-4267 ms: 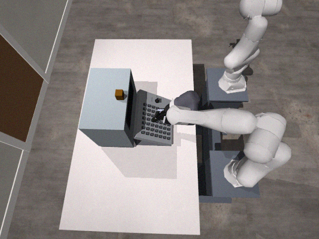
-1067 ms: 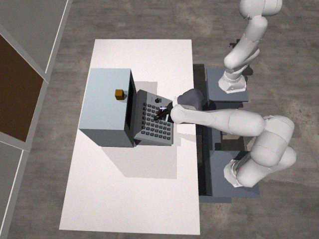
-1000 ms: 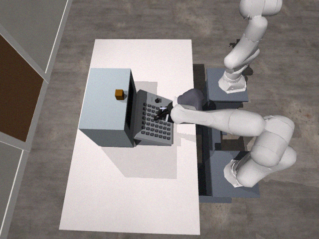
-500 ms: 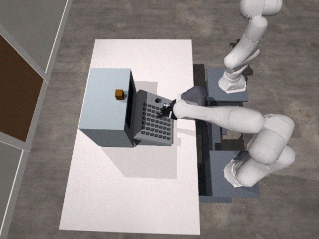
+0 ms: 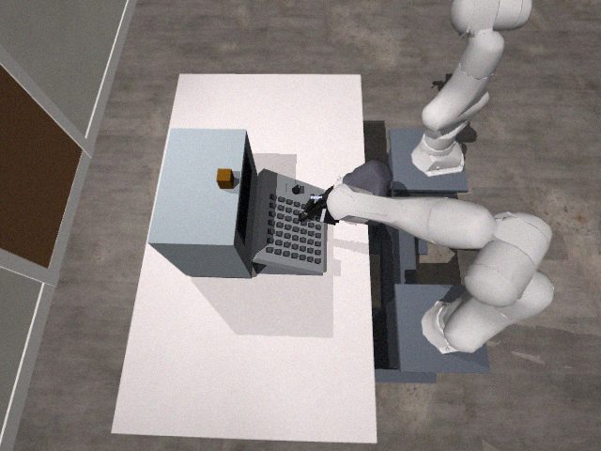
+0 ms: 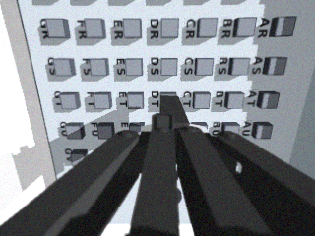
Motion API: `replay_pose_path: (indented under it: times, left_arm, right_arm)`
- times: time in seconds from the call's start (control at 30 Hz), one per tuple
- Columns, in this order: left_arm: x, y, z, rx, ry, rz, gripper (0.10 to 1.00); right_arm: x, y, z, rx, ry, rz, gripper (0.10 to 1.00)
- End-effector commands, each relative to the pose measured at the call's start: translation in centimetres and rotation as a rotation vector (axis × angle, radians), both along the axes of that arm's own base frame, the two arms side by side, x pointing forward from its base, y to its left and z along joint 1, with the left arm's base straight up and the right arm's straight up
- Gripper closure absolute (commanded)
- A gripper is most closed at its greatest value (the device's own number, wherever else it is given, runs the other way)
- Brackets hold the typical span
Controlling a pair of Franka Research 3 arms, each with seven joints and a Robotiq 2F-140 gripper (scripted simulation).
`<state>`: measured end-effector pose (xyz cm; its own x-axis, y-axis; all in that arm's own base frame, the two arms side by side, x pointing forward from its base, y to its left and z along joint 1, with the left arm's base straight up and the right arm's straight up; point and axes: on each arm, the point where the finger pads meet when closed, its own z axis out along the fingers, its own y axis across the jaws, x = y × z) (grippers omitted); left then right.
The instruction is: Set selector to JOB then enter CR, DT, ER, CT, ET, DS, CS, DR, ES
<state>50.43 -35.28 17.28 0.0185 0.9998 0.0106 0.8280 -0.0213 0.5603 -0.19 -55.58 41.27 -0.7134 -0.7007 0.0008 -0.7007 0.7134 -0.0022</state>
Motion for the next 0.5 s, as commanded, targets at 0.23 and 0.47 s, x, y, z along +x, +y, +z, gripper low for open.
replay_pose_path:
  times: [0.23,0.47]
  left_arm:
    - [1.0,0.1,-1.2,-0.011,-0.003,0.019,0.999]
    - [1.1,0.1,-1.4,-0.011,-0.003,0.019,0.999]
  right_arm:
    - [-0.1,0.1,0.0,0.002,0.001,0.004,0.098]
    - [-0.1,0.1,0.0,0.002,0.001,0.004,0.098]
